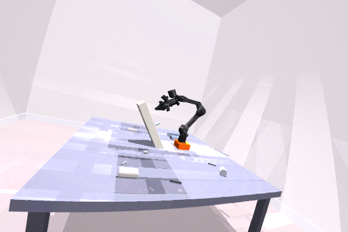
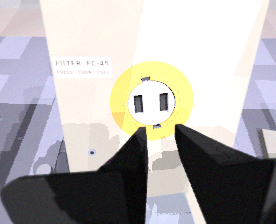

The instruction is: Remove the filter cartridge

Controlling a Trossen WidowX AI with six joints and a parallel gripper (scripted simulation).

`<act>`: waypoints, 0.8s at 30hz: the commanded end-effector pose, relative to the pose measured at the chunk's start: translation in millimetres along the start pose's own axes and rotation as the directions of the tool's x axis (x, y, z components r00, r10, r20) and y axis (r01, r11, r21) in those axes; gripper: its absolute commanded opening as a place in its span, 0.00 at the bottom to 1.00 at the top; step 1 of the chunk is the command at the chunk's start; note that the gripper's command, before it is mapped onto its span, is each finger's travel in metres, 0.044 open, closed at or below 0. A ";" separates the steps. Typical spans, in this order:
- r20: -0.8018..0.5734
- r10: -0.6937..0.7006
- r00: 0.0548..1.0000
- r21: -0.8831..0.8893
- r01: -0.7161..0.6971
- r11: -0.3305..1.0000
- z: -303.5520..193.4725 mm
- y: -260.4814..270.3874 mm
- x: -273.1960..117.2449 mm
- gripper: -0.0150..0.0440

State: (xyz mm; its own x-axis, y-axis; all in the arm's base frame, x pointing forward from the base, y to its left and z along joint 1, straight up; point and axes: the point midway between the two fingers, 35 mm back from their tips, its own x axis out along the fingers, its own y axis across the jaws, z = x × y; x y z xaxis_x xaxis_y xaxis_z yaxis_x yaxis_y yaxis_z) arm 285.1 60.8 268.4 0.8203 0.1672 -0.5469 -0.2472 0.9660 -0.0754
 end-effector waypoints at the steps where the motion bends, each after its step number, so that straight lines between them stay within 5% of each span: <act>1: -0.007 0.004 1.000 -0.003 -0.004 1.000 -0.8 0.3 7.9 0.41; 24: -0.004 0.003 1.000 -0.003 -0.003 1.000 -0.8 0.4 44.7 0.41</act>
State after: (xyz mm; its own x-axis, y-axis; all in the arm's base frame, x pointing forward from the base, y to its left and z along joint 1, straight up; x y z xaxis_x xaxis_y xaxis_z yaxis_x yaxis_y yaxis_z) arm 316.9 67.2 248.2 0.8202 0.1675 -0.5471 -0.2477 0.9659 -0.0756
